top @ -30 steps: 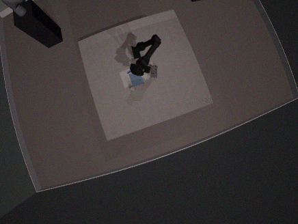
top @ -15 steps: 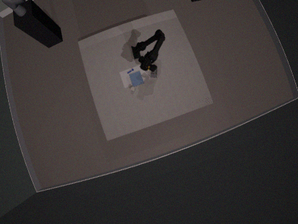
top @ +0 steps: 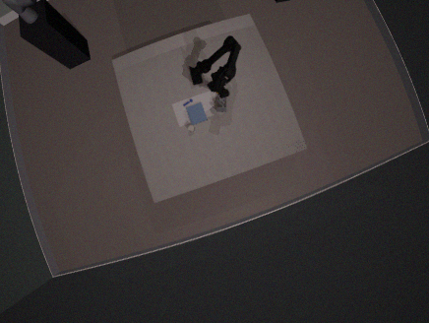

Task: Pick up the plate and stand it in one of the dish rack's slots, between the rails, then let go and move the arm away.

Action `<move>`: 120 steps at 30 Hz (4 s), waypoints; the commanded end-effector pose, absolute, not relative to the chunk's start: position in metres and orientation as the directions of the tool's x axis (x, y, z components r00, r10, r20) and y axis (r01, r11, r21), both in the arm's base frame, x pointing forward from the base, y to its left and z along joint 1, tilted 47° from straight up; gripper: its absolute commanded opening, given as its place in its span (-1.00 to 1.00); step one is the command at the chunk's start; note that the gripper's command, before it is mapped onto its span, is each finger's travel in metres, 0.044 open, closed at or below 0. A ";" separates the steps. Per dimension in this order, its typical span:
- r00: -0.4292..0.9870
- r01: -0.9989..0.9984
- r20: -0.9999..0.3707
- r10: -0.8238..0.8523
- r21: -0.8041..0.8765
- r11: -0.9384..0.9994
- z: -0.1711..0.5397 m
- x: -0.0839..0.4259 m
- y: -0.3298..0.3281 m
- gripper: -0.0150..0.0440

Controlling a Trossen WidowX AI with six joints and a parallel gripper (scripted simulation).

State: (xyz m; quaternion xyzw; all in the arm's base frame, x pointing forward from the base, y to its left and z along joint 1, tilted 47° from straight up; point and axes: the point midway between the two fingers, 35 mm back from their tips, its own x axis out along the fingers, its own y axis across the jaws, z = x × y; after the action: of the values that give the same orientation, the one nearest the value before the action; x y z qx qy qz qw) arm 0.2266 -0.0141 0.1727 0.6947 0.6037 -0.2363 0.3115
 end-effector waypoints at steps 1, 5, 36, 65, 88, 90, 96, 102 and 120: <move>0.163 0.984 -0.698 0.698 0.062 -0.168 0.179 0.216 -0.001 -0.49; 0.168 0.964 -0.693 0.701 -0.033 -0.264 0.186 0.204 0.012 -0.49; -0.023 0.986 -0.910 0.414 -0.089 -0.142 0.141 0.165 0.034 -0.49; 0.113 0.978 -0.988 -0.104 0.092 0.190 0.102 0.165 0.025 -0.49; 0.463 0.860 -0.810 -0.361 0.311 0.405 0.105 0.185 0.026 -0.49; 0.496 0.843 -0.785 -0.371 0.333 0.423 0.106 0.187 0.027 -0.49; 0.594 0.785 -0.704 -0.390 0.400 0.474 0.112 0.191 0.032 -0.49; 0.684 0.716 -0.615 -0.392 0.464 0.522 0.119 0.194 0.038 -0.49; 0.888 0.458 -0.314 -0.335 0.654 0.602 0.145 0.192 0.058 -0.49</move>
State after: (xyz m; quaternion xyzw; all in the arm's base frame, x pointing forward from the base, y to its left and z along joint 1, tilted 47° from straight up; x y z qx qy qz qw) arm 0.1936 0.0564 0.1411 0.3797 0.1024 -0.2371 0.8883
